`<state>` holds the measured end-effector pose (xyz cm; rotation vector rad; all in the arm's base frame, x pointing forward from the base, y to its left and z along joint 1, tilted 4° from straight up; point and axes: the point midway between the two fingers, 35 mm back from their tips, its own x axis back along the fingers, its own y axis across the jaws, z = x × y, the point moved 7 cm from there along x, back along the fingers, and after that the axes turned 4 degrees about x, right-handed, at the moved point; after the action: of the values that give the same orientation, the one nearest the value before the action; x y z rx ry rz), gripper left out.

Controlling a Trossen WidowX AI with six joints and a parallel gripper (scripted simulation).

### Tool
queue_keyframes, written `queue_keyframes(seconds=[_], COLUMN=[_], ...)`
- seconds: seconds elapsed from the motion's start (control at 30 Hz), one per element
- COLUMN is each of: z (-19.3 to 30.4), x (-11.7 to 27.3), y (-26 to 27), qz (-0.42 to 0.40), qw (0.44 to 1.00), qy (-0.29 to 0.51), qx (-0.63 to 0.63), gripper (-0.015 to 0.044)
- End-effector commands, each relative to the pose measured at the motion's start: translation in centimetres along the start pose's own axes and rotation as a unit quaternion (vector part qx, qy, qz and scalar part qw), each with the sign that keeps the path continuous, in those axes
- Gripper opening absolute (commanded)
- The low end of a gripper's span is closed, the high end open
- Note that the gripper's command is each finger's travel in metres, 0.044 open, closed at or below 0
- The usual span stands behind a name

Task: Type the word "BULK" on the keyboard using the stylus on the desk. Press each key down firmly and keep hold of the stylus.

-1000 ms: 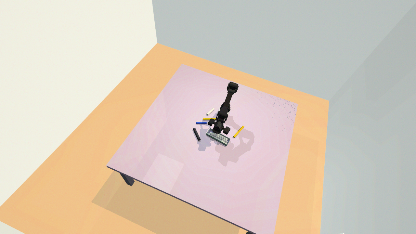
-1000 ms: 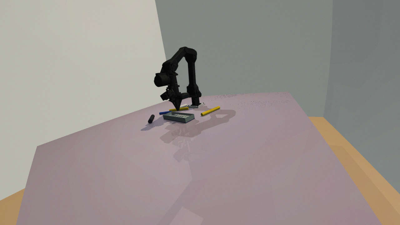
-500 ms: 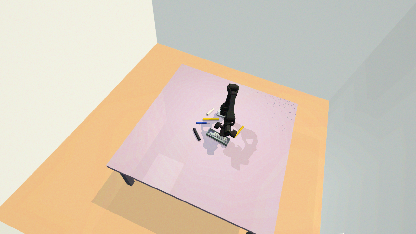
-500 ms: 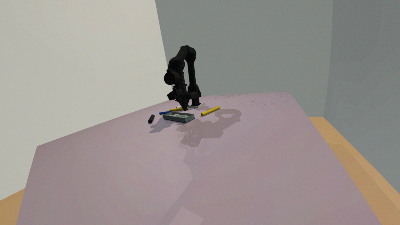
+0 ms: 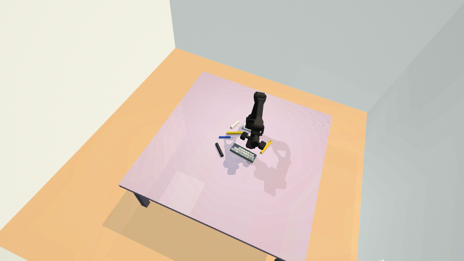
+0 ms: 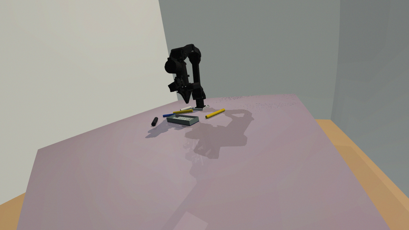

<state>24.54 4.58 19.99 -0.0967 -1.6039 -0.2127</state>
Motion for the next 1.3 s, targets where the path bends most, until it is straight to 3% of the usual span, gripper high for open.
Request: queue_keyframes(seconds=[0.0,0.1,0.23,0.53,0.63,0.73,1.0,1.27], z=[0.0,0.0,0.0,0.0,-0.1,-0.8,-2.5,-2.6], x=[0.0,0.0,0.0,0.0,0.0,-0.3,-1.4,-2.3], y=[0.0,0.0,0.0,0.0,-0.1,-1.8,-7.8,-14.2], qz=[0.0,0.0,0.0,0.0,0.0,0.001,-0.038,-0.118], qw=[1.0,1.0,1.0,1.0,1.0,0.997,0.941,0.822], qy=[0.0,0.0,0.0,0.0,0.001,0.019,0.068,0.068], qx=[0.0,0.0,0.0,0.0,0.005,0.08,0.33,0.553], gripper=[0.0026,0.0105,0.0,0.0,0.0079,0.015,0.015,0.015])
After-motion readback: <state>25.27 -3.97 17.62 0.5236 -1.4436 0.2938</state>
